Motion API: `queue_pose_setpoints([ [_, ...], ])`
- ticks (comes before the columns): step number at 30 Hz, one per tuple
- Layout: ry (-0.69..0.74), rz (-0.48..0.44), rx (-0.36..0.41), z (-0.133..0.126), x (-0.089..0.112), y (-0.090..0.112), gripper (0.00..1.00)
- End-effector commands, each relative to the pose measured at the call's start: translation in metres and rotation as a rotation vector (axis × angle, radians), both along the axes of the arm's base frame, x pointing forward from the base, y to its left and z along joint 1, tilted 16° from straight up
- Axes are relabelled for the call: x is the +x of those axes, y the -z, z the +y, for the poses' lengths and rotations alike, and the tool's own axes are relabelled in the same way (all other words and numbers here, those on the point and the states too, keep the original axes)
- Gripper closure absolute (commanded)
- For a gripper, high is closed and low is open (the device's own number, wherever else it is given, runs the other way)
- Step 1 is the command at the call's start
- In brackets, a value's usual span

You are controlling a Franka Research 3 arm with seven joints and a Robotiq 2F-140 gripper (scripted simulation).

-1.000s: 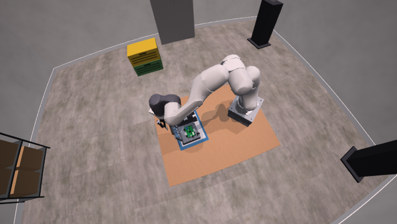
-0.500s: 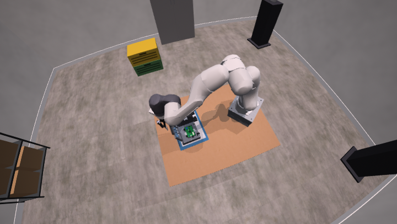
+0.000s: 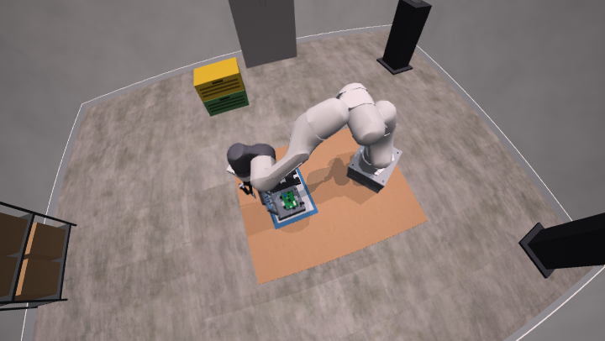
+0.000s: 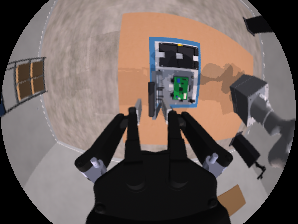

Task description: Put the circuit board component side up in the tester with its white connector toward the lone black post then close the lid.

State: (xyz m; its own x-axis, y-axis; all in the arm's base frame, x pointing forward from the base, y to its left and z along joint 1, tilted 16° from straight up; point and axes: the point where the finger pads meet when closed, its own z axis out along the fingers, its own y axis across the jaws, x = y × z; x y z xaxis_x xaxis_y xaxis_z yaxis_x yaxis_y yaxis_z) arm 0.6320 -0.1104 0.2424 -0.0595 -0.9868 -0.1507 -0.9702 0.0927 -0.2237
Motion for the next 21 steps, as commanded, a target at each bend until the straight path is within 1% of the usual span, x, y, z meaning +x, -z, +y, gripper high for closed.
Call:
queue_pose_setpoints([
  [1,0.002,0.002,-0.001,0.0009,0.0004,0.0018,0.70],
  [13,0.002,0.002,-0.001,0.0011,0.0007,0.0032,0.70],
  [21,0.002,0.002,-0.001,0.0023,0.0027,0.0113,0.70],
])
